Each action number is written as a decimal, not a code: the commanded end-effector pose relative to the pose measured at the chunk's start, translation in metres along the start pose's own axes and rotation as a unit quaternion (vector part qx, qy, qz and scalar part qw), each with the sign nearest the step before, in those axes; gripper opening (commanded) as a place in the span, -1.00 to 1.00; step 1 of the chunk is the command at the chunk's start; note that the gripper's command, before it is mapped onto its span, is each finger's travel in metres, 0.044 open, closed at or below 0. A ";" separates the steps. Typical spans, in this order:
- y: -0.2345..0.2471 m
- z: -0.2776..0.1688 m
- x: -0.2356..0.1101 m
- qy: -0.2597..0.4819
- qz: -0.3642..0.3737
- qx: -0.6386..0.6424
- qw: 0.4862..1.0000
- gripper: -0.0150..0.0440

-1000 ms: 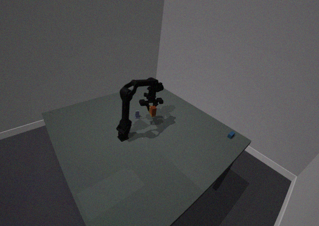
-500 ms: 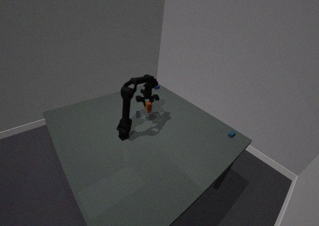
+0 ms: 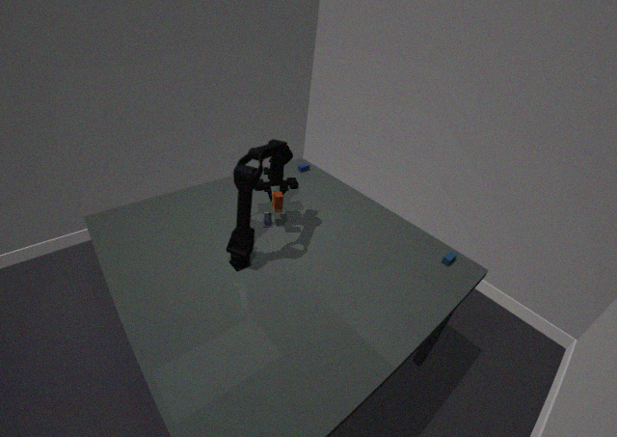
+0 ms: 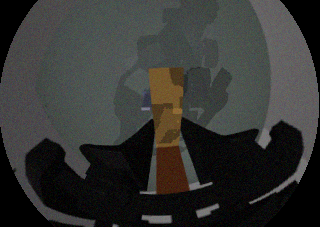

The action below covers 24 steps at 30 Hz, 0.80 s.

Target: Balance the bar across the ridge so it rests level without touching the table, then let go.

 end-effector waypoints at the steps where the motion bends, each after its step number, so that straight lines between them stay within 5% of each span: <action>1: 0.009 0.012 0.000 0.001 -0.001 0.007 1.000 -0.49; 24: 0.029 0.033 0.020 0.000 0.000 0.016 1.000 -0.49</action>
Point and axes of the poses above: the point midway between the two fingers, 35 mm back from their tips, its own x axis out along the fingers, its own y axis across the jaws, z = x × y, the point moved 5 cm from there along -x, back along the fingers, and after that the axes turned 3 degrees about -x, right-handed, at the moved point
